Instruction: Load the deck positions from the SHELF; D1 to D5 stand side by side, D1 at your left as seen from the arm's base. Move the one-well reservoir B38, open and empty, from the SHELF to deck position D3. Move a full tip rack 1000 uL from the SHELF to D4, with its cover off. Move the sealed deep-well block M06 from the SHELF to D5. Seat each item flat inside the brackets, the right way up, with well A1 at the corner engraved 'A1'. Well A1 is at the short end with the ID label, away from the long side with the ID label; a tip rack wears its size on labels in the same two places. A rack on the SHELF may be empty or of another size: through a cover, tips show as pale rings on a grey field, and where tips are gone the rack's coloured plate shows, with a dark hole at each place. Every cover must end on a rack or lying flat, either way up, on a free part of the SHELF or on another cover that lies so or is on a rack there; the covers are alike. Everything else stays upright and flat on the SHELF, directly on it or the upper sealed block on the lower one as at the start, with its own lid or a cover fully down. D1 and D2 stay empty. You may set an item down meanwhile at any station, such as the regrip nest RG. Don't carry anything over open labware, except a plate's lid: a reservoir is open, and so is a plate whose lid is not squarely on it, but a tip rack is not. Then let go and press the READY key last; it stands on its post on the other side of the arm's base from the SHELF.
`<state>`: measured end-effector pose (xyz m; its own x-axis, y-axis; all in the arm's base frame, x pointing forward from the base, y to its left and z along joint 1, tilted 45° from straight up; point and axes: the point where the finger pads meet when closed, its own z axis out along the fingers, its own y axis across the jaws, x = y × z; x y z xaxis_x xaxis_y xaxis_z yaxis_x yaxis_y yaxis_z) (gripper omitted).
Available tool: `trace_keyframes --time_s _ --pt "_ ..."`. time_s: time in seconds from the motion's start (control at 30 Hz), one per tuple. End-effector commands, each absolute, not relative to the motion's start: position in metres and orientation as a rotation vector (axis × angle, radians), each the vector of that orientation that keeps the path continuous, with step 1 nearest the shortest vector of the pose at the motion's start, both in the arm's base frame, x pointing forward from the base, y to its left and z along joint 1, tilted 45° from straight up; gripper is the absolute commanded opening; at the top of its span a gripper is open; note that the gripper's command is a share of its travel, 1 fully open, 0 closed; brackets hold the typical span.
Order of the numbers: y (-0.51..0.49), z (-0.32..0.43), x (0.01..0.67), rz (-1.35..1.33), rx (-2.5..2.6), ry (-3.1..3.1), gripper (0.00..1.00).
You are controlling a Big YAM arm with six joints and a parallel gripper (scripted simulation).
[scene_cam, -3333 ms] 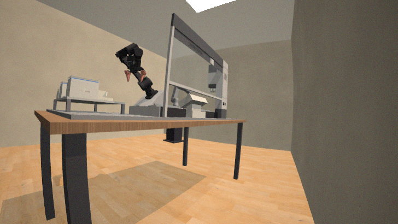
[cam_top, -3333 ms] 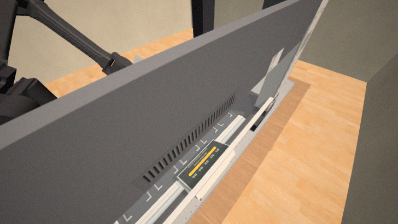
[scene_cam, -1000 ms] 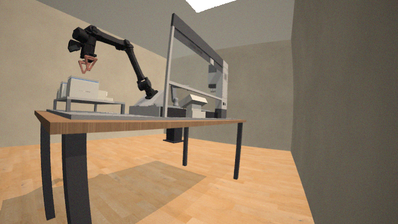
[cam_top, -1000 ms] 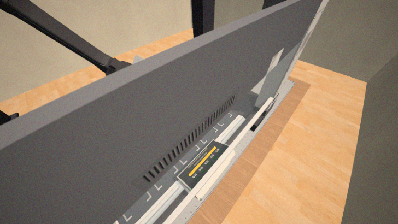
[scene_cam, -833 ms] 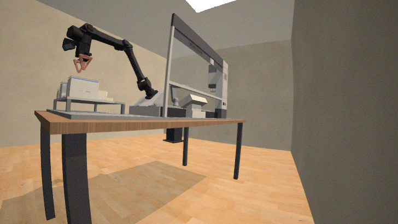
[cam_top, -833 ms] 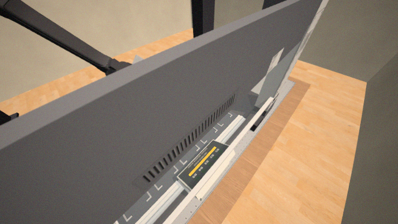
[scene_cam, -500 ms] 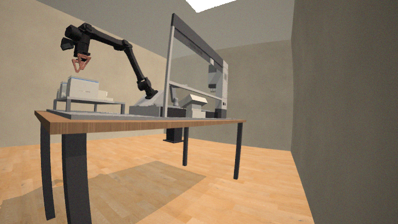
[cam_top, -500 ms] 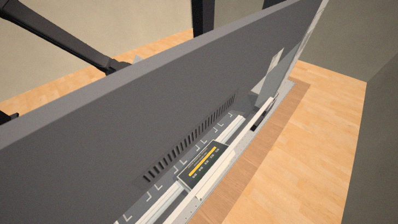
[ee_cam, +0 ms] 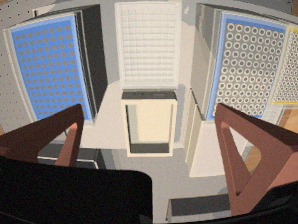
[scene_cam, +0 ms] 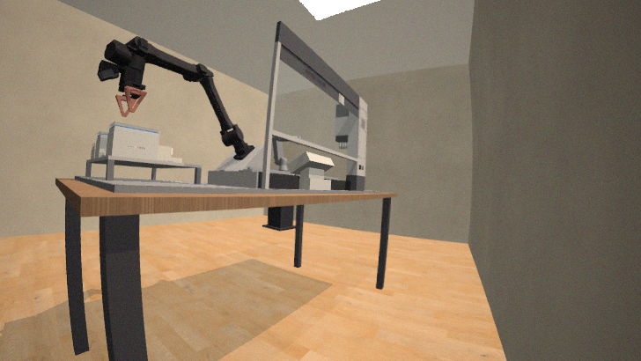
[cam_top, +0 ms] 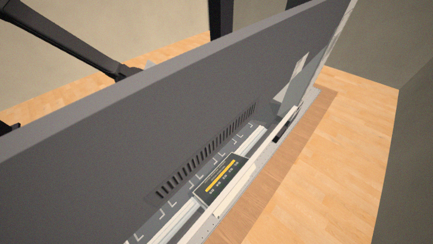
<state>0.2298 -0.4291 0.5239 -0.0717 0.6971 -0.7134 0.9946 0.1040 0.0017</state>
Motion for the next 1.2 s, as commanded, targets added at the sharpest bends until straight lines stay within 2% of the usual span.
trace_keyframes --time_s 0.0,0.73,0.9,1.17 --pt "-0.406 0.562 0.224 -0.693 1.586 1.786 1.00" --pt "-0.406 0.562 0.224 -0.693 1.586 1.786 1.00" --pt "-0.444 0.516 0.229 -0.697 1.638 1.825 1.00" --pt "-0.431 0.539 0.228 -0.695 1.614 1.787 1.00"
